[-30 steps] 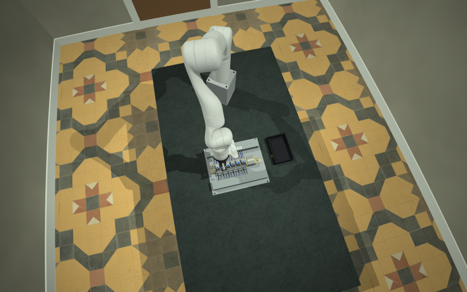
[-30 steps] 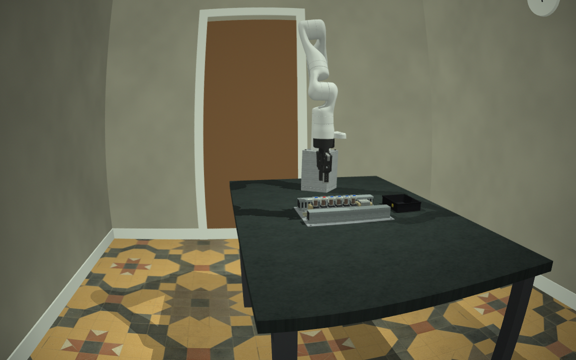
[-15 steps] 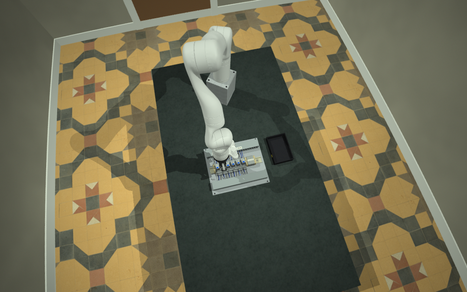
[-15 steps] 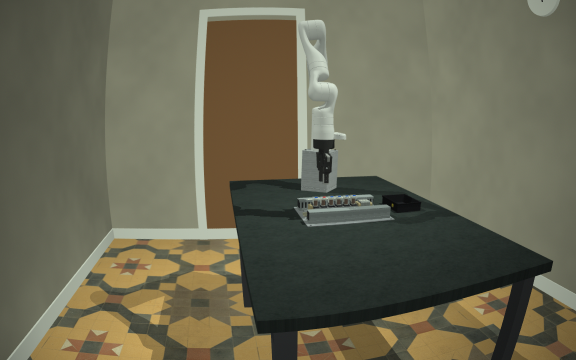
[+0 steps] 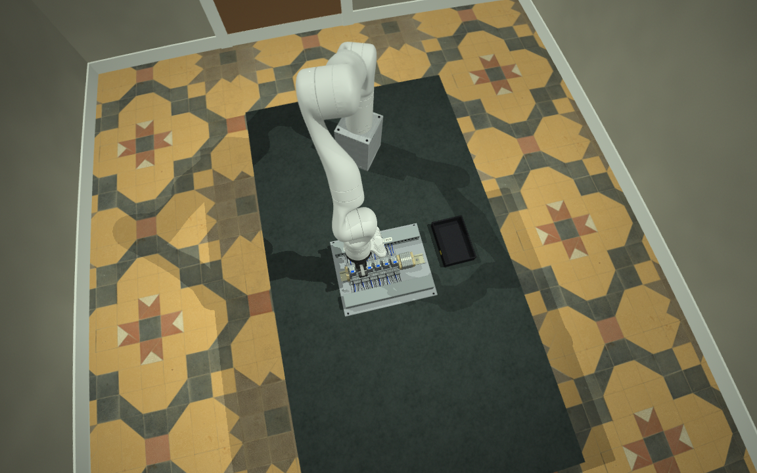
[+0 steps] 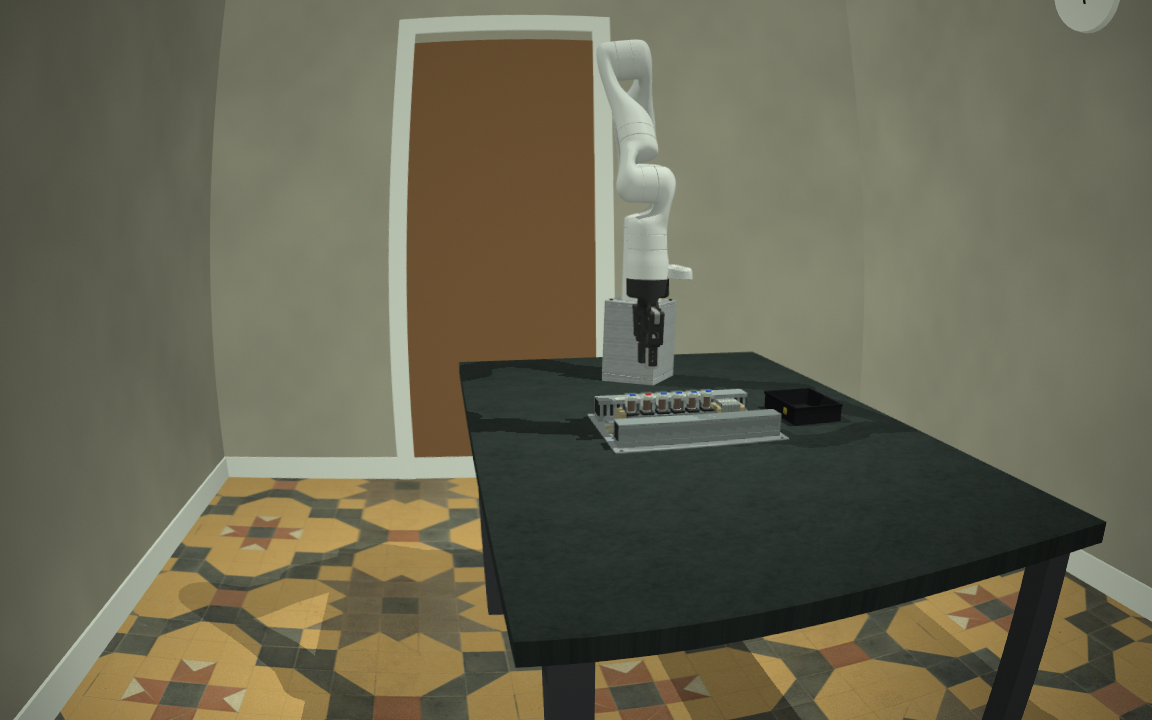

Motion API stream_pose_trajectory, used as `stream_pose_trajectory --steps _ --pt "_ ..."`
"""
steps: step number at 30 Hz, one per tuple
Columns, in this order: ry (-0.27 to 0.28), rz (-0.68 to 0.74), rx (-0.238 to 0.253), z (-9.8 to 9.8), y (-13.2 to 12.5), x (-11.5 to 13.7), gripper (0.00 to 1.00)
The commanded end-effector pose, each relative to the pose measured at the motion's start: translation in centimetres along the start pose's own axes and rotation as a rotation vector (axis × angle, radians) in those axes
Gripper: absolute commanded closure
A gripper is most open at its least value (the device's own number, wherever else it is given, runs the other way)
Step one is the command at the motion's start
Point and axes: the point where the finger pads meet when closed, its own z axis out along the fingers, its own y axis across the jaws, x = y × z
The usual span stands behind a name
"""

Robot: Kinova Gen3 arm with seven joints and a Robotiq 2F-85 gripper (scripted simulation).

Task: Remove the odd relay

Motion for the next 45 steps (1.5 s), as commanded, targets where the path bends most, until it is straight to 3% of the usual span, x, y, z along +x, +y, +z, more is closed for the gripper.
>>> stream_pose_trajectory --steps 1,23,45 --pt "0.000 0.000 -0.002 -0.1 0.1 0.0 0.39" --pt "-0.001 0.000 -0.002 0.1 0.1 0.0 0.39" --pt "0.000 0.000 -0.002 4.3 0.1 0.0 0.39"
